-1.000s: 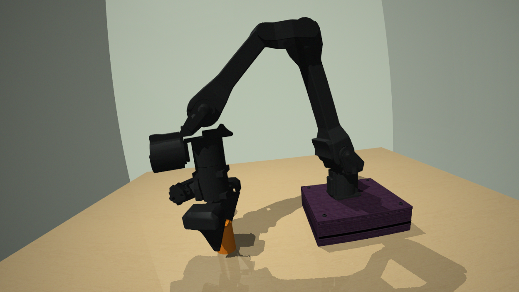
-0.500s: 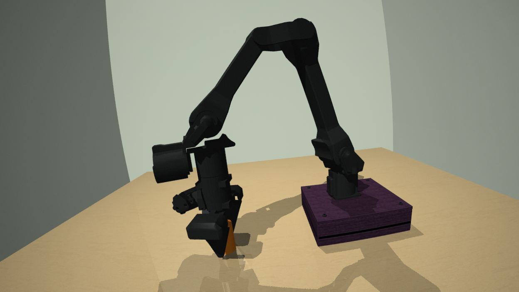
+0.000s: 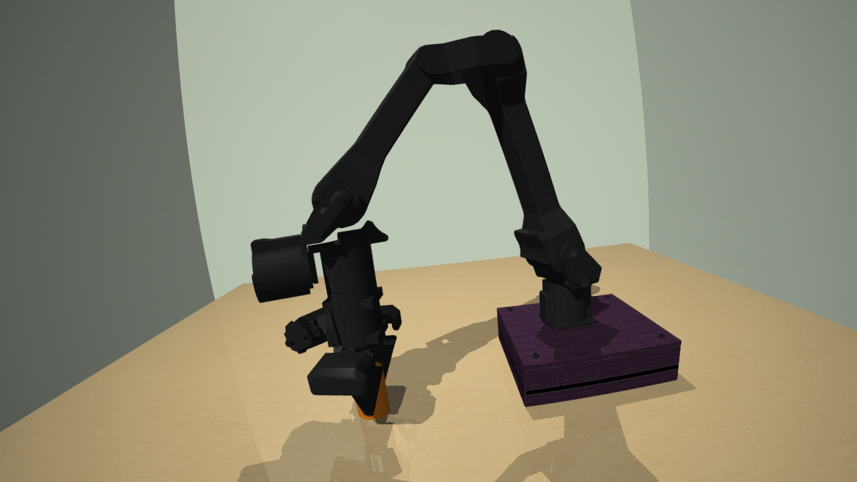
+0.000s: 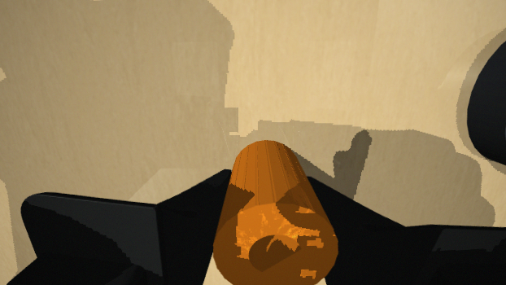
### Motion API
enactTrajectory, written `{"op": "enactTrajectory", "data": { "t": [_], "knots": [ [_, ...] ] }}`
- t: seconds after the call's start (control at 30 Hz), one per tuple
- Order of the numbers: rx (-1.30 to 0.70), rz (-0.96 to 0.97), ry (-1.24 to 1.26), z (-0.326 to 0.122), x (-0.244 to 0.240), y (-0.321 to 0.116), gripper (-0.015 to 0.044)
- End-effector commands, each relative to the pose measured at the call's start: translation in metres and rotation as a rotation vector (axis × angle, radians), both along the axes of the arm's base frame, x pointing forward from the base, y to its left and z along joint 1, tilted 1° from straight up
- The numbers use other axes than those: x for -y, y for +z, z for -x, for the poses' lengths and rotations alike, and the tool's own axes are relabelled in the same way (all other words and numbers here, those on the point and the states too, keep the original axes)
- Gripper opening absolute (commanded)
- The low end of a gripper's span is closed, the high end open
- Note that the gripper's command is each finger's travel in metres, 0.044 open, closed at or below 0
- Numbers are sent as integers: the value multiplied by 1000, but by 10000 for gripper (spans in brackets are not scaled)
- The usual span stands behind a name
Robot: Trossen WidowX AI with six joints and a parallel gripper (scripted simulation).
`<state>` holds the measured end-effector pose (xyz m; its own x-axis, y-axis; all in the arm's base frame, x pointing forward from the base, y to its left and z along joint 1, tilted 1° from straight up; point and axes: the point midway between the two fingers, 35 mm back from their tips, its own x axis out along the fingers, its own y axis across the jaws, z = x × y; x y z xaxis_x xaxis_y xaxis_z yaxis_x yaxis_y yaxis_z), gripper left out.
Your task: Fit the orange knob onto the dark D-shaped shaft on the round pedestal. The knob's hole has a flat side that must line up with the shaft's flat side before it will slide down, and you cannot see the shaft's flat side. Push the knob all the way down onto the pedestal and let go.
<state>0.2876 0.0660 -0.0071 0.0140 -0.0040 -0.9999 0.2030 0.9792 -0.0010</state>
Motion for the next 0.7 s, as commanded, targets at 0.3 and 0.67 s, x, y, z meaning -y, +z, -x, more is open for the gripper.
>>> {"op": "enactTrajectory", "data": {
  "t": [0.3, 0.67],
  "knots": [
    [5, 4, 6, -9, -2, 70, 0],
    [4, 4, 6, 1, -1, 138, 0]
  ]
}}
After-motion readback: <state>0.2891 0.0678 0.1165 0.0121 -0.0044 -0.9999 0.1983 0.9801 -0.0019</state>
